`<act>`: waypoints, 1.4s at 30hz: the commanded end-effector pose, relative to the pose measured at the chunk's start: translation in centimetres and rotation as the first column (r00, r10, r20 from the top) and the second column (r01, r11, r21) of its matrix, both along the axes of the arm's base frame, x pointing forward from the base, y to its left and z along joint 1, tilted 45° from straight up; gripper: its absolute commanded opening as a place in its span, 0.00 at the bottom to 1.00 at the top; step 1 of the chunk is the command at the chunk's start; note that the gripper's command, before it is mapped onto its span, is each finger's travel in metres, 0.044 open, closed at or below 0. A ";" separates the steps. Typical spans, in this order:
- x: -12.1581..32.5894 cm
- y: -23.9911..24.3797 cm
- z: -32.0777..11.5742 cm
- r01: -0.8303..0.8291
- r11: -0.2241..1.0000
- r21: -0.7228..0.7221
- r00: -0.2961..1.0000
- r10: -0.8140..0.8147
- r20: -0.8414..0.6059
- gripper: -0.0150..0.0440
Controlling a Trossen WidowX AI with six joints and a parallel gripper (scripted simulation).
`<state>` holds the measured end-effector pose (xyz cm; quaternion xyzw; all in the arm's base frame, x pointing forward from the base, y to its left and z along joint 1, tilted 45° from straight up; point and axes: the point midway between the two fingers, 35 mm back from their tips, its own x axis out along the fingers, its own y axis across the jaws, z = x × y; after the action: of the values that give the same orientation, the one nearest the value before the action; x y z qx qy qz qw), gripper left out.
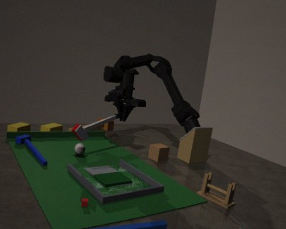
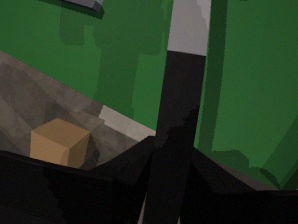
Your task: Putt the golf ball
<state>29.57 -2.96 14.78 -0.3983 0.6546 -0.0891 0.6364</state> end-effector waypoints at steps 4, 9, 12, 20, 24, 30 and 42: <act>-2.1 -4.1 4.5 0.183 0.983 -0.023 0.972 -0.178 0.156 0.25; -2.8 -5.0 5.4 0.223 0.974 -0.026 0.959 -0.215 0.186 0.25; -2.7 -5.2 5.2 0.223 0.974 -0.026 0.959 -0.215 0.186 0.25; -2.4 -7.3 3.1 0.223 0.974 -0.026 0.959 -0.215 0.187 0.25; -2.3 -7.8 2.6 0.223 0.974 -0.028 0.959 -0.214 0.187 0.25; -2.2 -8.3 2.1 0.223 0.974 -0.027 0.959 -0.215 0.187 0.25; -2.0 -9.6 0.8 0.223 0.974 -0.028 0.959 -0.214 0.188 0.25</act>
<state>27.36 -12.44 15.88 -0.3287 0.6329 -0.2151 0.6672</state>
